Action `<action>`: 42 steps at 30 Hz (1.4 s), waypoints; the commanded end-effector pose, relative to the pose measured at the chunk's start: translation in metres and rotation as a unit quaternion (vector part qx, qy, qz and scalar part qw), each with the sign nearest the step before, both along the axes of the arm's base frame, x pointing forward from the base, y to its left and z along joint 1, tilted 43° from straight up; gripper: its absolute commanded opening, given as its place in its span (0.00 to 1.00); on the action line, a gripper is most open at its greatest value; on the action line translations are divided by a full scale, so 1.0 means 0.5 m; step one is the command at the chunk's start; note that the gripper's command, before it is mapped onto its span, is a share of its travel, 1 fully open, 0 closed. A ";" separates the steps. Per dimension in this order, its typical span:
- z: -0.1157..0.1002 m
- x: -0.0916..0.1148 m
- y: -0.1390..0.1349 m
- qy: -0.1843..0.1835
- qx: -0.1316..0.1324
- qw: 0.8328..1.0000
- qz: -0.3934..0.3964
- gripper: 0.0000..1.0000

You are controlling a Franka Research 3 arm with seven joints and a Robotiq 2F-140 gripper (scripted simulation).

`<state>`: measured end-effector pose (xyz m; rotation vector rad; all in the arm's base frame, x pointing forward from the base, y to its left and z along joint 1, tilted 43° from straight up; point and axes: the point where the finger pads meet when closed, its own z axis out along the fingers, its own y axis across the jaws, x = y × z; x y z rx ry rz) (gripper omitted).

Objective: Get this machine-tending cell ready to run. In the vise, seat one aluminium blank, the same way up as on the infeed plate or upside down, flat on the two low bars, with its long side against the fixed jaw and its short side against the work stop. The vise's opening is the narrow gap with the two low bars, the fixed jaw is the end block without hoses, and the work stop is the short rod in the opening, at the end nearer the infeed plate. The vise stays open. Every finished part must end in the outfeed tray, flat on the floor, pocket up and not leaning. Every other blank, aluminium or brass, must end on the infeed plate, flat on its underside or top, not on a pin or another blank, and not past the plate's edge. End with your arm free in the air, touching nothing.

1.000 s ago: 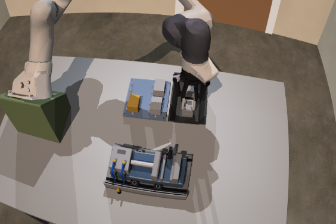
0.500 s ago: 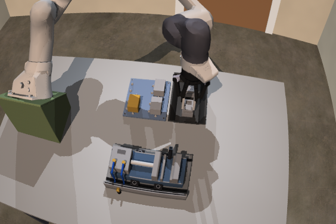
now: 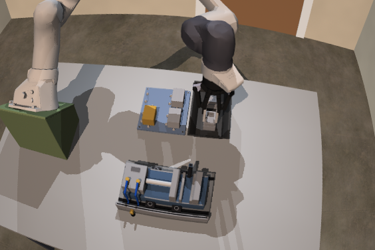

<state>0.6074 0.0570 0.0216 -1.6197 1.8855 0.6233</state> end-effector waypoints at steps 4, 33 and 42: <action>0.001 0.005 -0.002 -0.004 -0.002 1.000 0.000 0.00; -0.011 0.007 0.009 -0.004 -0.002 1.000 0.000 0.00; -0.016 0.008 0.014 -0.004 -0.002 1.000 0.000 0.00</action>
